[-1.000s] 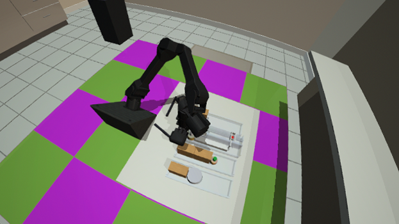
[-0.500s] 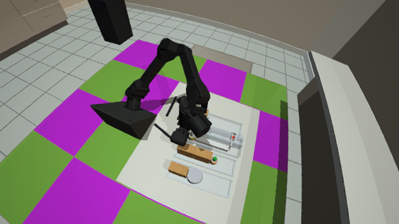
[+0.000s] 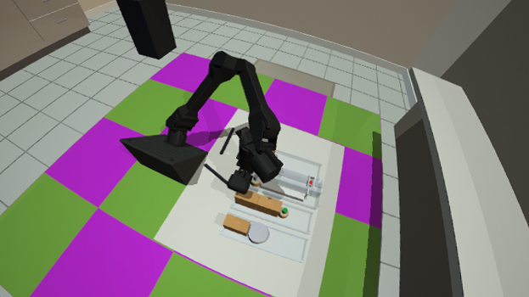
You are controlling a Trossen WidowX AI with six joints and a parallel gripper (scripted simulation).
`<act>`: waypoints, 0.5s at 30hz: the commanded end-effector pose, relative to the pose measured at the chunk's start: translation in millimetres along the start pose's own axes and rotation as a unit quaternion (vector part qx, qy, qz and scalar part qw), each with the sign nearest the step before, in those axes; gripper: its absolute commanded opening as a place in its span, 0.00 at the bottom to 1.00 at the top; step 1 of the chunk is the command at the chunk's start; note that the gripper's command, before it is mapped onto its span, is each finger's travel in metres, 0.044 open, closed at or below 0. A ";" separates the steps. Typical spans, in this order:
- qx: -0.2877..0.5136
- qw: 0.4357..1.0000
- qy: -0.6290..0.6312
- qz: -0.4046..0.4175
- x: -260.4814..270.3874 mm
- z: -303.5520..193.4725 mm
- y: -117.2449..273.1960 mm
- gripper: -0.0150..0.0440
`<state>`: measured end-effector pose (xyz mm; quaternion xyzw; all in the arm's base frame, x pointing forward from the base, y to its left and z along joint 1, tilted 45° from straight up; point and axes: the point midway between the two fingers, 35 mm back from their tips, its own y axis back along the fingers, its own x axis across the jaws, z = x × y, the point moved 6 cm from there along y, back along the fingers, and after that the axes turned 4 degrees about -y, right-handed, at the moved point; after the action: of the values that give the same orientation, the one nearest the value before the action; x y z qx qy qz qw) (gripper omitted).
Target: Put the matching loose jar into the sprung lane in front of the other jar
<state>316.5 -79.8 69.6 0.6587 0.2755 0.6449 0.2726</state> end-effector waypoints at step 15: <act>-0.015 1.000 0.008 0.002 3.4 13.2 6.3 0.25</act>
<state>321.2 -80.0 71.2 0.6588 0.2756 0.6448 0.2726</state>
